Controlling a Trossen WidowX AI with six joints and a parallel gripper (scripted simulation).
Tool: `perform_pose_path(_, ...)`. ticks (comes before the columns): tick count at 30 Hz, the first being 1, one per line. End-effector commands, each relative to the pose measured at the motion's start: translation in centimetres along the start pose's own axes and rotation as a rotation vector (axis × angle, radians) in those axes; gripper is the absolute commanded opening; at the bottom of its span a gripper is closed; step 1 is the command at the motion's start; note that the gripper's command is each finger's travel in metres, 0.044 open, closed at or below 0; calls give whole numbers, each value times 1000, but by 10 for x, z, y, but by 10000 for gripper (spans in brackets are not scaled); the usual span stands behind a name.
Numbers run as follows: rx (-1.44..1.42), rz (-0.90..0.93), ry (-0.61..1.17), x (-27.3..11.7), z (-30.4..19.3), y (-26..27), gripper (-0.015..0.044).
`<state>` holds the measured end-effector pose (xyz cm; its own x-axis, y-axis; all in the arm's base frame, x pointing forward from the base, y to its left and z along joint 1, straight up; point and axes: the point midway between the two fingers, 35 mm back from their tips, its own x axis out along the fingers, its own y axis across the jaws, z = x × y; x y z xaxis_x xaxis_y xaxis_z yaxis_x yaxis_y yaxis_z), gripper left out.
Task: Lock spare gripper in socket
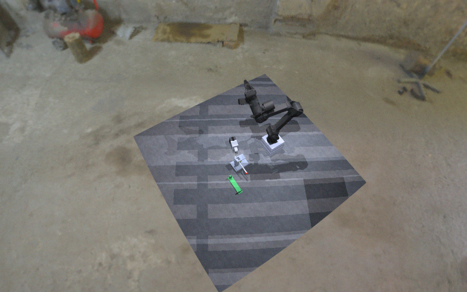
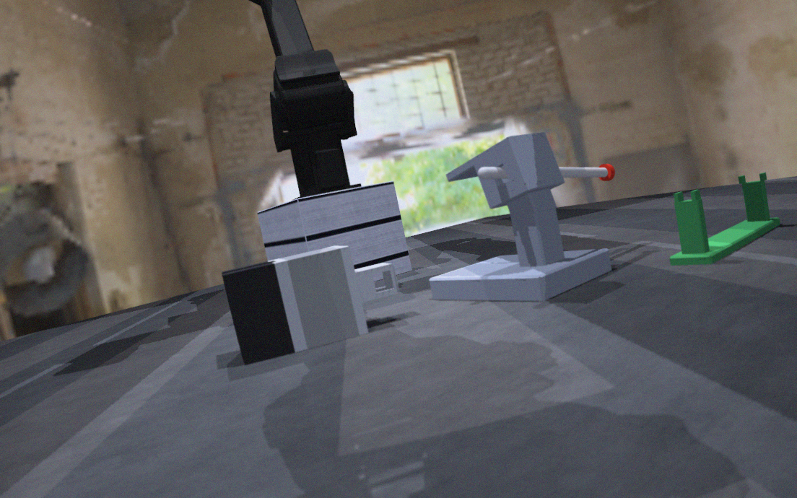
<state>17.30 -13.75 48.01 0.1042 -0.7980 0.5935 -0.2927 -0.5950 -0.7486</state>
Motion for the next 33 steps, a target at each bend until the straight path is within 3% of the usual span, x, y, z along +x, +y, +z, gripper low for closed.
perform_pose_path(1,2,-8,-6,0,2,-1,374)
perform_pose_path(4,18,-85,-122,-6,32,-15,300)
perform_pose_path(10,36,-168,-485,-35,126,-42,300)
perform_pose_path(17,53,-155,-946,-107,220,-51,300)
perform_pose_path(25,20,18,-1433,-214,279,-31,300)
perform_pose_path(33,-117,355,-1820,-319,282,9,300)
